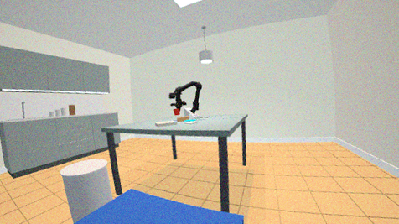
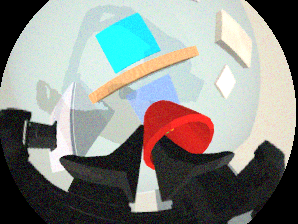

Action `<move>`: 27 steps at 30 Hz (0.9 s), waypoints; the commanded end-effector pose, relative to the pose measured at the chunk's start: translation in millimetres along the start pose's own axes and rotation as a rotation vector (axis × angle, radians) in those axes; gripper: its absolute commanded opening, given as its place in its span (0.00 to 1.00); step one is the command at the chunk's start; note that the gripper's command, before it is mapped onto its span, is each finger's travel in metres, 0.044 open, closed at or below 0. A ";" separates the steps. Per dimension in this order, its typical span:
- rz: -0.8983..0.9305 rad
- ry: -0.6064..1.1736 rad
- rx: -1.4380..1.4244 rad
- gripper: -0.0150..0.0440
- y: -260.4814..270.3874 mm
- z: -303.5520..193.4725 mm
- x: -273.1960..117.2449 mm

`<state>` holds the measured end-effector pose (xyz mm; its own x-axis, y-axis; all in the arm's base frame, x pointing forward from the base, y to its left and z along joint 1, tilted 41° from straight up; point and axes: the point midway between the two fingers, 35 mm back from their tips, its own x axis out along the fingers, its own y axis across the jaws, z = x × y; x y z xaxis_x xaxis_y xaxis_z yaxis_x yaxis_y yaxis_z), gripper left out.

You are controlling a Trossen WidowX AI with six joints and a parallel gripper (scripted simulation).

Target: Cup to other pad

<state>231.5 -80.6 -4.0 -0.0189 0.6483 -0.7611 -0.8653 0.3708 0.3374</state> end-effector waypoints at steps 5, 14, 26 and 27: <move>0.000 0.000 0.000 0.25 0.5 0.9 0.2; 0.000 0.001 -0.003 0.25 8.0 15.8 -0.2; 0.001 0.001 -0.005 0.25 20.0 39.6 -0.6; 0.001 0.001 -0.005 0.25 21.0 41.6 -0.7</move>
<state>234.0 -52.1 19.9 -0.0232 0.6472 -0.7620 -0.8687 0.3642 0.3358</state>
